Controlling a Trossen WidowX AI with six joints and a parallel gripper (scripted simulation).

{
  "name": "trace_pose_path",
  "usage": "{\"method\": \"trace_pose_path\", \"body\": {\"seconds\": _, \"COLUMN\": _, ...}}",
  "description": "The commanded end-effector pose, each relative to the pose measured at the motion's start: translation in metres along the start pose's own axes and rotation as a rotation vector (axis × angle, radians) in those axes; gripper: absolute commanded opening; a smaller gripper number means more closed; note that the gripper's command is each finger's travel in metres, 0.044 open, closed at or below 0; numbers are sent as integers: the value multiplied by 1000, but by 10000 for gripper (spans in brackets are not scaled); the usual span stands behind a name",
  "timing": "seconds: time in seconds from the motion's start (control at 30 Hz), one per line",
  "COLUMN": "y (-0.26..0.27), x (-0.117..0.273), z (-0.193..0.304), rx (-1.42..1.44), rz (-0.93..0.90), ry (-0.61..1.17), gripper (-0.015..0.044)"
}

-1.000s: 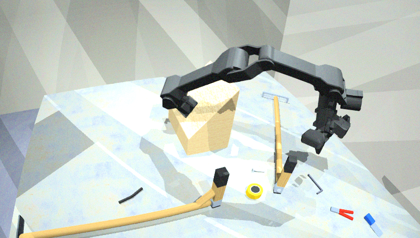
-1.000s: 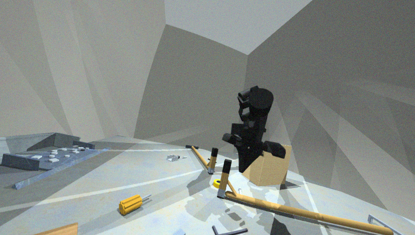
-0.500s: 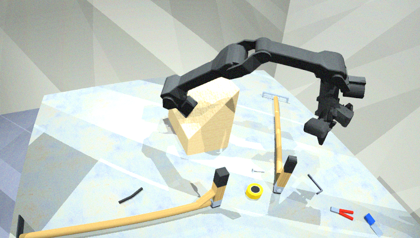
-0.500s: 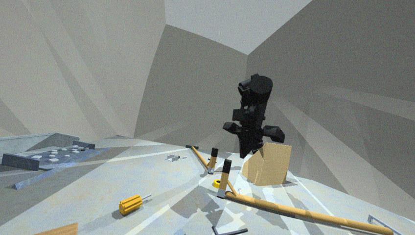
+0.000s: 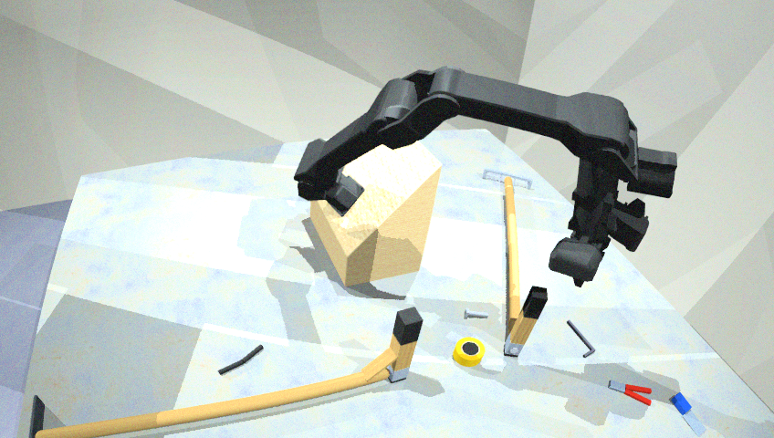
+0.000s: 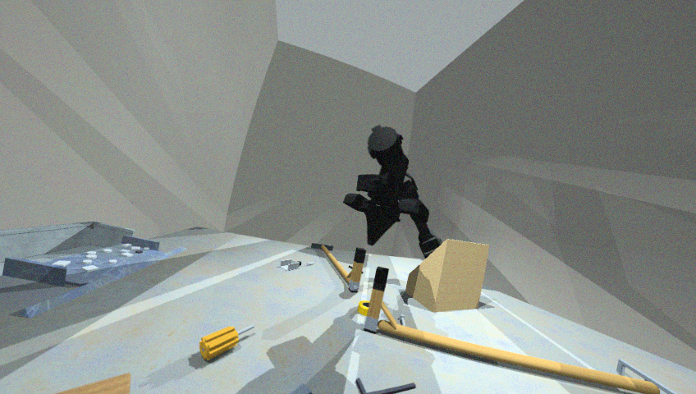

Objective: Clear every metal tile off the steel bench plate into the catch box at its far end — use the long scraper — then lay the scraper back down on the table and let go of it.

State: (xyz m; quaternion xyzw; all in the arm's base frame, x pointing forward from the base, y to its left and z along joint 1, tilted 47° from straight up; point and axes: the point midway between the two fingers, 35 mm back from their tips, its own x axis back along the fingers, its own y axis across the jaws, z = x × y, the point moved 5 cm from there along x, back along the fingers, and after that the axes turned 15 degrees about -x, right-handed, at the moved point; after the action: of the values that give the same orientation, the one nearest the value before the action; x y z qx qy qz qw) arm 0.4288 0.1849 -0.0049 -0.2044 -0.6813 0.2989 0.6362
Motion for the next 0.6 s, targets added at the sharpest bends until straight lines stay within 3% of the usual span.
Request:
{"method": "trace_pose_path", "body": {"seconds": 0.0, "y": -26, "x": 1, "z": -3, "rx": 57, "rz": 4, "ry": 12, "gripper": 0}}
{"method": "trace_pose_path", "body": {"seconds": 0.57, "y": -125, "x": 9, "z": -2, "rx": 256, "rz": -1, "ry": 42, "gripper": 0}}
